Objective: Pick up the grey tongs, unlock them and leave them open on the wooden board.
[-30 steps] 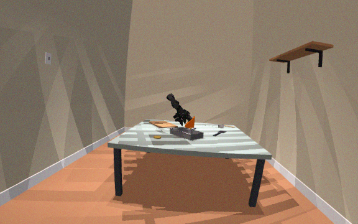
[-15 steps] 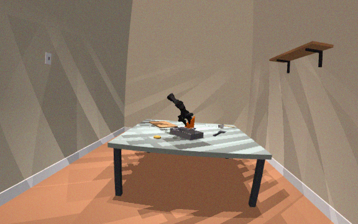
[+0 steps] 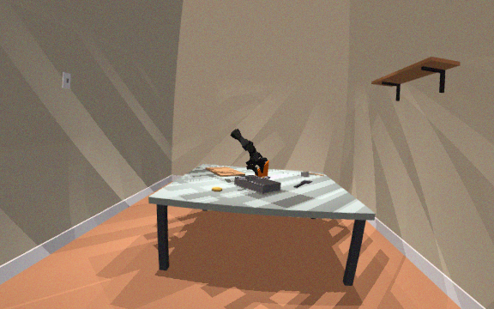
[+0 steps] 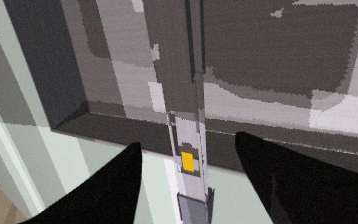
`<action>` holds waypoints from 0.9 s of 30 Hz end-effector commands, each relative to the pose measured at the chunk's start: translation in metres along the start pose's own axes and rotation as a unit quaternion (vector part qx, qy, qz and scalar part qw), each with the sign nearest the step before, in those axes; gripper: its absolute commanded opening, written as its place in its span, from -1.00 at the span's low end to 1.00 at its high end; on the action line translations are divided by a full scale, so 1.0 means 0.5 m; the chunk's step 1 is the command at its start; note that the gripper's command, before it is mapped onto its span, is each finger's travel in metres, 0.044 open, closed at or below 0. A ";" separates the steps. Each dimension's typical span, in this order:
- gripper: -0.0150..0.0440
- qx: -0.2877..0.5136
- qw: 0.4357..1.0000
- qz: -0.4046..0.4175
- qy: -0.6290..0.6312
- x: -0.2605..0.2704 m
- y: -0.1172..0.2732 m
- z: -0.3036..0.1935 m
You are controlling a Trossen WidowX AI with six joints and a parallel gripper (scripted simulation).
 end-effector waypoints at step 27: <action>0.39 0.000 1.000 0.001 0.003 0.000 -0.099 -0.002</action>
Point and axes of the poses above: the point midway between the two fingers, 35 mm back from their tips, its own y axis back along the fingers, its own x axis across the jaws, z = x × y, the point moved 9 cm from there along y, back along the fingers, and after that the axes turned 4 degrees about y, right-handed, at the moved point
